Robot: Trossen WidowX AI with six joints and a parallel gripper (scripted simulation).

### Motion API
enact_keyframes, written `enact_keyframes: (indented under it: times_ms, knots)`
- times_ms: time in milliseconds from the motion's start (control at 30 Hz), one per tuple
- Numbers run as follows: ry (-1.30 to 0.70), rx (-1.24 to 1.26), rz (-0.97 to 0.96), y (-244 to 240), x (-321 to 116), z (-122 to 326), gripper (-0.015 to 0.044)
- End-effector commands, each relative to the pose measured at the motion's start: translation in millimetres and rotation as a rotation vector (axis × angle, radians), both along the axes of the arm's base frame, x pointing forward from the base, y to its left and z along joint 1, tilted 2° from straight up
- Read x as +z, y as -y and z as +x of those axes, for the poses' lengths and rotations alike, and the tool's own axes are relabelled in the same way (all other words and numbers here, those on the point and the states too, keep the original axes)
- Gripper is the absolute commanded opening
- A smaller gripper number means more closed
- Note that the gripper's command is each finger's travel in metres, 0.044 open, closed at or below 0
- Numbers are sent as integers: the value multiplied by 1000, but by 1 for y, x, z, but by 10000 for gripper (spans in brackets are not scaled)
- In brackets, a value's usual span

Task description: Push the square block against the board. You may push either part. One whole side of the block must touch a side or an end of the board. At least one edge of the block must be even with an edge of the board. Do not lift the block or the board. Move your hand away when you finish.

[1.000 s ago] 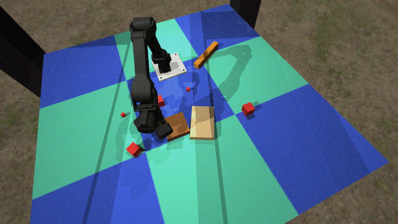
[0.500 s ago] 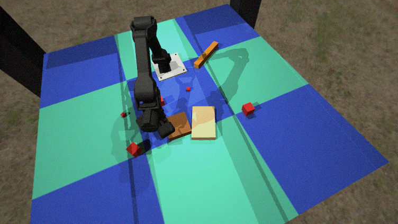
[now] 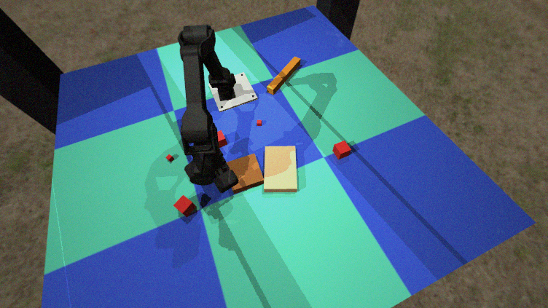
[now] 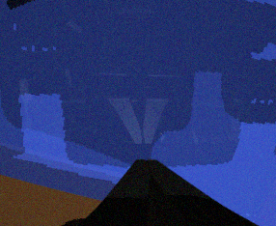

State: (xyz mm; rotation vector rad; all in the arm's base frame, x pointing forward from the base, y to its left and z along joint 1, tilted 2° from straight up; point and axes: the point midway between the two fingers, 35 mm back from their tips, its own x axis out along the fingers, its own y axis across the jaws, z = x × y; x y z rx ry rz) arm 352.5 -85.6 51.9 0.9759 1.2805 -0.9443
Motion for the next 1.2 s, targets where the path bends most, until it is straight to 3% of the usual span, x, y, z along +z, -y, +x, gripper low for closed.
enact_keyframes:
  times_ms: [0,600,767,967,1167]
  knots:
    - [1,3,3,5,0,3,0]
    - [2,2,1,33,1,11,0]
    - [2,2,1,29,53,7,0]
    - [2,-3,1,28,56,6,0]
    - [4,-173,14,6,54,-12,0]
